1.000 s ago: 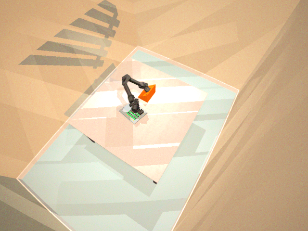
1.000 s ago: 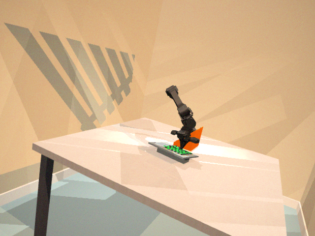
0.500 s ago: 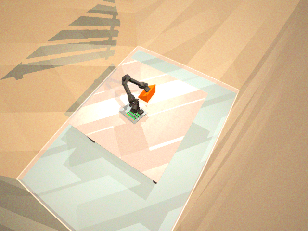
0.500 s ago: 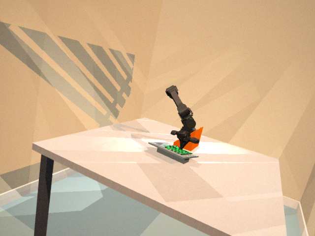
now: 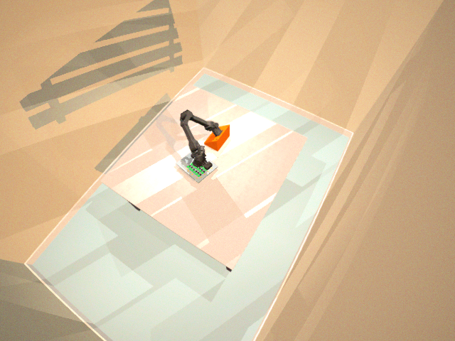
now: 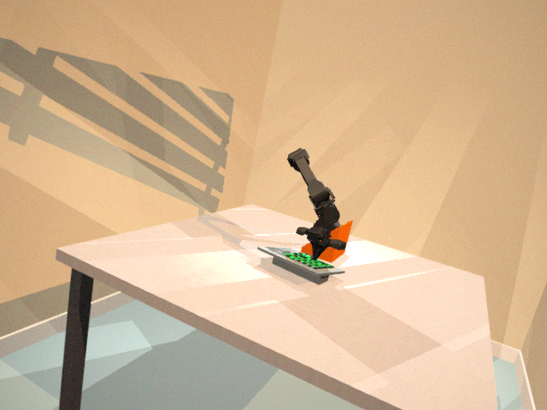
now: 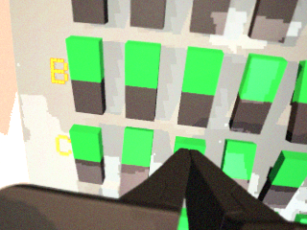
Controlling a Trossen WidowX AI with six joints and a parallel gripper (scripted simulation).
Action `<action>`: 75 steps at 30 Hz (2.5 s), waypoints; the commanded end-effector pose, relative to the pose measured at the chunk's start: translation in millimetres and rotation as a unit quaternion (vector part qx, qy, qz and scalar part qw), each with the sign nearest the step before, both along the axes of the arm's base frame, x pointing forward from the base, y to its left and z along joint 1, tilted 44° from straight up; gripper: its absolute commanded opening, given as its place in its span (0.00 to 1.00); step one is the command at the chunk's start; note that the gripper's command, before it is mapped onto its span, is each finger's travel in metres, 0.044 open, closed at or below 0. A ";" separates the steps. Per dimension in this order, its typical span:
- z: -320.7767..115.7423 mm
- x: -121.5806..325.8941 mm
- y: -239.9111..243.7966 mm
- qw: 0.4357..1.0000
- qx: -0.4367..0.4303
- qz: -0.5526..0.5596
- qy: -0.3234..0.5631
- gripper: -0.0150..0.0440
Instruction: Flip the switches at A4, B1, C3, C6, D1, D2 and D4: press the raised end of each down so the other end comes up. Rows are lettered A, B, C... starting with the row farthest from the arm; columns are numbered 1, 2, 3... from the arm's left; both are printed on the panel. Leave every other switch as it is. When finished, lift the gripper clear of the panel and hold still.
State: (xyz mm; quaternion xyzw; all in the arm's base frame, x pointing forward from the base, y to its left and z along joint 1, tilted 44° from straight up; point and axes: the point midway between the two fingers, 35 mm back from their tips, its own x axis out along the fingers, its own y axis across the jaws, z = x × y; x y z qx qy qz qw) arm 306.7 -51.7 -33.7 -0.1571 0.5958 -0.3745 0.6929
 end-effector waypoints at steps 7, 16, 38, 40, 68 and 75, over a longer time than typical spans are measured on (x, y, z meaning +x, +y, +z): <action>-1.0 0.0 -1.6 1.000 -0.003 0.002 0.001 0.25; -1.8 0.0 -2.5 1.000 -0.003 0.002 0.001 0.25; 86.1 -44.0 0.0 1.000 -0.007 0.011 -0.005 0.25; 80.3 -43.4 -5.5 1.000 -0.008 0.013 -0.007 0.25; 45.1 -43.2 -42.7 1.000 -0.013 0.019 -0.014 0.25; 45.1 -43.2 -42.7 1.000 -0.013 0.019 -0.014 0.25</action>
